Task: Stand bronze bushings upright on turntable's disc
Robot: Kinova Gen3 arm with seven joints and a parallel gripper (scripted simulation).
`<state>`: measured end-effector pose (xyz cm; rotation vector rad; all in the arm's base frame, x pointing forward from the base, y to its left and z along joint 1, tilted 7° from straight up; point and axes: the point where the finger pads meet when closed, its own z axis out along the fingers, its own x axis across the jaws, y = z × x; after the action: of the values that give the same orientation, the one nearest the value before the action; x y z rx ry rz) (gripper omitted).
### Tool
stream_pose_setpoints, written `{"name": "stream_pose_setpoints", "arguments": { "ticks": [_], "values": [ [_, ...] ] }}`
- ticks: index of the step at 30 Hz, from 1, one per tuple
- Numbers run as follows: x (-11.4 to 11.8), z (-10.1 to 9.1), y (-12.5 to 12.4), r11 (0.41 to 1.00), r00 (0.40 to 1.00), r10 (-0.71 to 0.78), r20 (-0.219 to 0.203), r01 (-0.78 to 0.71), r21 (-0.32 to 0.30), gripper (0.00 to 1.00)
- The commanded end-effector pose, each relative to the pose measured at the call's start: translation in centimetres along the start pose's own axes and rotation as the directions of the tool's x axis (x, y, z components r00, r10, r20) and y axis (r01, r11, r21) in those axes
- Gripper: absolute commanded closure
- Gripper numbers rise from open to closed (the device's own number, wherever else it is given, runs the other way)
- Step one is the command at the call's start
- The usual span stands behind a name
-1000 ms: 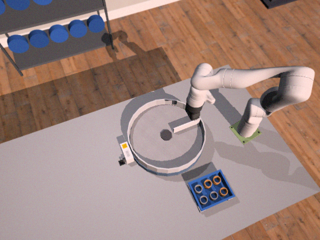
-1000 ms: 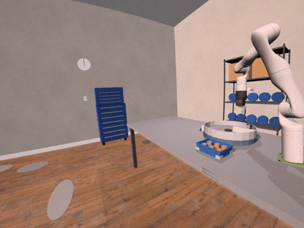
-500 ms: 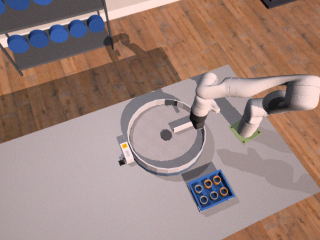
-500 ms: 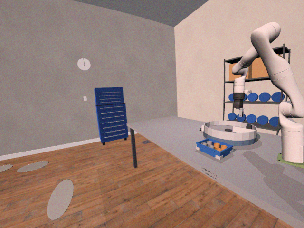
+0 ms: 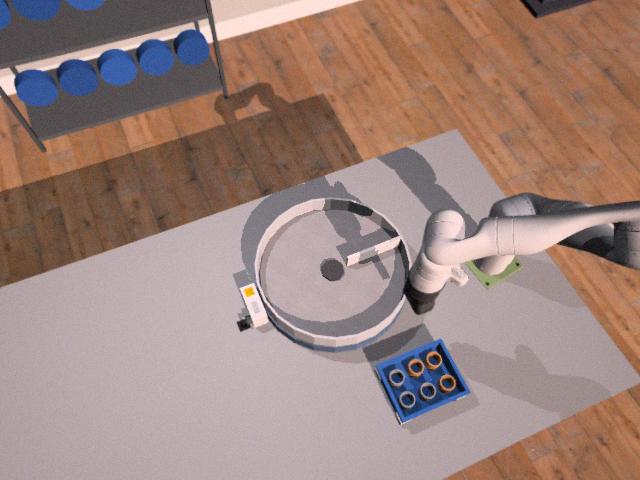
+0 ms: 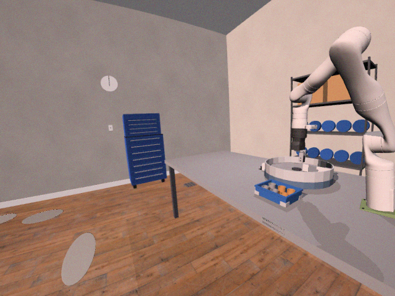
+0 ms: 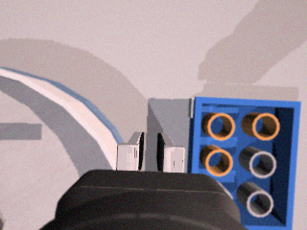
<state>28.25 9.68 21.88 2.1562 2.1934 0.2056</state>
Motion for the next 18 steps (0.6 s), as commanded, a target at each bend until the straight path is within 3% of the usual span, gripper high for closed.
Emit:
{"name": "stream_pose_setpoints", "arguments": {
  "ticks": [1,3,5,11,18],
  "values": [
    [3.9,1.5,-0.1,1.000,0.999,-0.027,0.026,0.027,0.005,0.64],
    [6.0,2.2,-0.2,1.000,0.999,-0.029,0.026,0.029,0.005,0.64],
    [6.0,2.2,-0.2,1.000,0.999,-0.029,0.026,0.029,0.005,0.64],
    [11.2,4.0,-0.5,1.000,0.999,-0.028,0.026,0.028,0.006,0.64],
    [12.2,4.4,-0.6,1.000,0.999,-0.028,0.025,0.028,0.006,0.64]
  ]
}}
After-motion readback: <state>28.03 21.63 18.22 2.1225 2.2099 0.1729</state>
